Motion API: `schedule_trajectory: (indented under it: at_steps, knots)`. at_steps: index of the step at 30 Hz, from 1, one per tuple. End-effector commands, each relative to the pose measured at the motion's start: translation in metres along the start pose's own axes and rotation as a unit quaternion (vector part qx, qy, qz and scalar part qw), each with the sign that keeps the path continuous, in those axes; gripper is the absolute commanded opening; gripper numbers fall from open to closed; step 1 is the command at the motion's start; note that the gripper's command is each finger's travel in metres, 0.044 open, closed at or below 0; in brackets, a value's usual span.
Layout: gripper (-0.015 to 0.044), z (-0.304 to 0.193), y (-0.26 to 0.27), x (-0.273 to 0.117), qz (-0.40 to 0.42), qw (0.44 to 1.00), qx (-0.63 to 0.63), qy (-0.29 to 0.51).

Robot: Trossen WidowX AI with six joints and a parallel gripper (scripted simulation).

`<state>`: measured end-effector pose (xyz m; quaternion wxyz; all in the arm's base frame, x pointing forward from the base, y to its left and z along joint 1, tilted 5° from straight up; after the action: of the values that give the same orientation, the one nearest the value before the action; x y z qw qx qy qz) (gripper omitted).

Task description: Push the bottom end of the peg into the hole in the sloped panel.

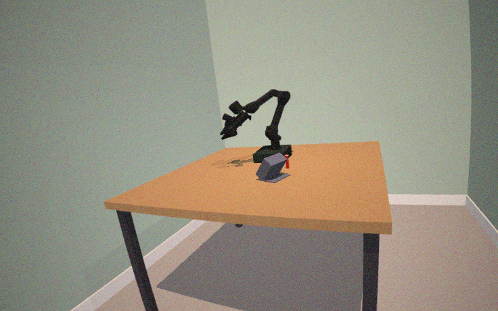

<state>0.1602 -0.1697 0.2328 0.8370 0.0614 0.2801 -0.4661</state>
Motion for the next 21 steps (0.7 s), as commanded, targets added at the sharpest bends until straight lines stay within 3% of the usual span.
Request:
schedule_trajectory:
  at_steps: [1, 21]
  knots:
    - [0.044, 0.001, 0.011, 0.0, 0.023, 1.0, -0.004, 0.009]
    - [0.044, -0.004, 0.072, -0.011, 0.134, 0.988, -0.017, 0.08]
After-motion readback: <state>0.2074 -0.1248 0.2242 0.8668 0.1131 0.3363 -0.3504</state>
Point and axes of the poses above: the point midway between the two fingers, 35 mm back from their tips, its own x axis out along the fingers, its own y axis across the jaws, z = x × y, the point moved 10 cm from there along -x, back along the fingers, and after that the axes turned 3 degrees about -x, right-handed, at the moved point
